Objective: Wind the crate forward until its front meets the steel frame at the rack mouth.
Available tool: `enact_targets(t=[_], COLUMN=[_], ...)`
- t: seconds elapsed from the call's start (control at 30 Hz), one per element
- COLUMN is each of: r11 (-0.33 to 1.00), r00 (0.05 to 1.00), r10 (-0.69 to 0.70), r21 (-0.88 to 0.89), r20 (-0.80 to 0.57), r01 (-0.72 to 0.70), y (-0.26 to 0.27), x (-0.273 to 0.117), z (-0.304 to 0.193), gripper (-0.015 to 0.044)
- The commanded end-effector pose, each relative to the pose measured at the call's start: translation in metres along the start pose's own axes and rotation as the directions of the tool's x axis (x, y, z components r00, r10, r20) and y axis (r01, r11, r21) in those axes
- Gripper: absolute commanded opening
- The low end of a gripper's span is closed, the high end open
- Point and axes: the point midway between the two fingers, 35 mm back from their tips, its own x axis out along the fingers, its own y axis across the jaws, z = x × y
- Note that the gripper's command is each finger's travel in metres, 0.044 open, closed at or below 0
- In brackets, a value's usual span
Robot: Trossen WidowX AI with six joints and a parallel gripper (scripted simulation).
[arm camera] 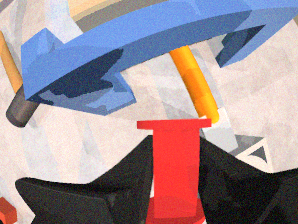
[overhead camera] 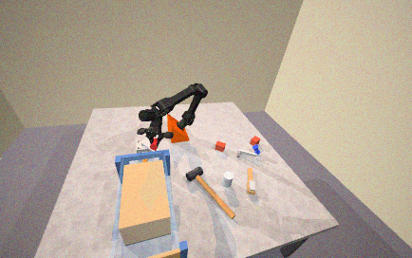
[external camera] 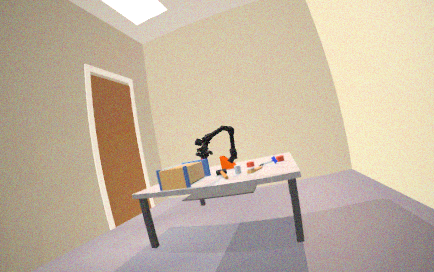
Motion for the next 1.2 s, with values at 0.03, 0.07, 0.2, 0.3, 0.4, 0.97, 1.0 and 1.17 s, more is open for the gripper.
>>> enact_targets(t=[0.03,0.07,0.2,0.3,0.4,0.97,1.0,1.17], r11=[1.000,1.000,1.000,1.000,1.000,1.000,1.000,1.000], r00=[1.000,1.000,1.000,1.000,1.000,1.000,1.000,1.000], r10=[0.007,0.007,0.007,0.007,0.007,0.007,0.007,0.006], r21=[0.016,0.016,0.016,0.017,0.017,0.018,0.018,0.018], r20=[-0.016,-0.016,-0.016,-0.016,-0.016,-0.018,-0.018,-0.018], r01=[-0.007,-0.007,-0.007,-0.007,-0.007,-0.006,-0.006,-0.006], y=[0.006,0.006,0.008,0.010,0.011,0.013,0.013,0.012], x=[-0.004,-0.004,-0.007,-0.009,-0.011,-0.022,-0.023,-0.026], z=[-0.013,-0.014,-0.019,-0.024,-0.027,-0.051,-0.052,-0.059], gripper=[0.0000,0.0000,0.0000,0.0000,0.0000,0.0000,0.0000,0.0000])
